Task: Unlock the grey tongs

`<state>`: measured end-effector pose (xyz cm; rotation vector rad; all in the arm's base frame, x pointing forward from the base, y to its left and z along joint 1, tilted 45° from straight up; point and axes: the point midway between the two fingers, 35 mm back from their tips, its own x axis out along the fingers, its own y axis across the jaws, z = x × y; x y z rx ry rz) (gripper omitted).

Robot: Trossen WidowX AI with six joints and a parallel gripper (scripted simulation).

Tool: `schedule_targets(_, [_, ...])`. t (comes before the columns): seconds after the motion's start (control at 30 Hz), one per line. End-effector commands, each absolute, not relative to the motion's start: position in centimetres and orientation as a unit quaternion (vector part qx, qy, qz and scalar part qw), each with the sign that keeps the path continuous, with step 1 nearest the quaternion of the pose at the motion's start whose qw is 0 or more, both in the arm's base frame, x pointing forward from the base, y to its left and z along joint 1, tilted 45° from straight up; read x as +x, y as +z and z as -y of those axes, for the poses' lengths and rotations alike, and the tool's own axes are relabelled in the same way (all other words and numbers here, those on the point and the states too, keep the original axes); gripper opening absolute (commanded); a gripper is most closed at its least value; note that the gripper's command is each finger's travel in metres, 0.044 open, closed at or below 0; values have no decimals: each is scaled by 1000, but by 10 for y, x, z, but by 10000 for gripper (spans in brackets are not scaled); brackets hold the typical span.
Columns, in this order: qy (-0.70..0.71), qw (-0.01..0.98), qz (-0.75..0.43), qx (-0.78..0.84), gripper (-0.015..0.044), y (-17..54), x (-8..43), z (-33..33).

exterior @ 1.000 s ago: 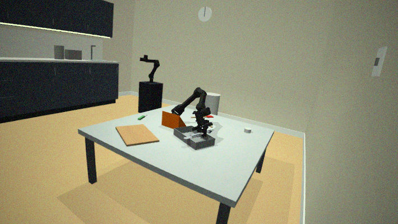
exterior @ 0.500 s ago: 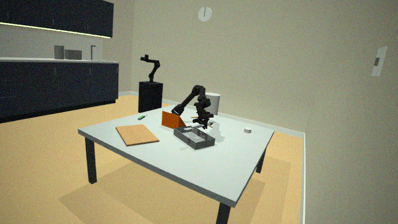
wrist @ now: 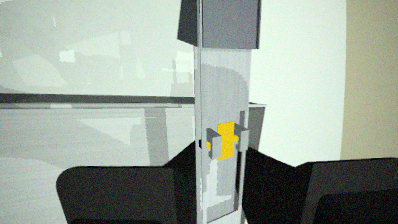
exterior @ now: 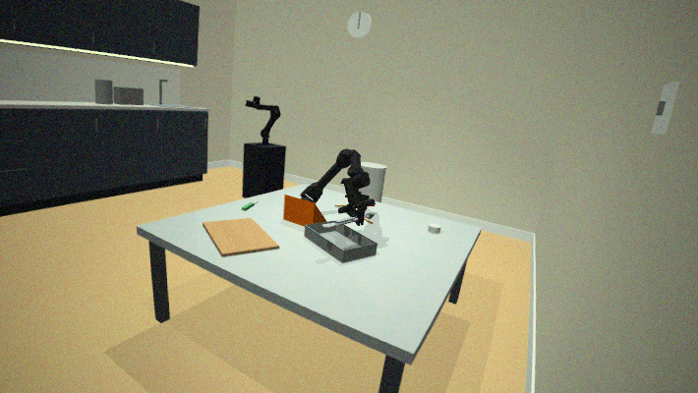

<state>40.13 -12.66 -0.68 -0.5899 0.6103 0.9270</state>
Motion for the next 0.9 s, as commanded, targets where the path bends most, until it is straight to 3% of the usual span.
schedule_targets(0.0, [439,804,-294,-274,-150,-7,405,130])
schedule_targets(0.87, [518,746,-376,-184,-150,-13,401,132])
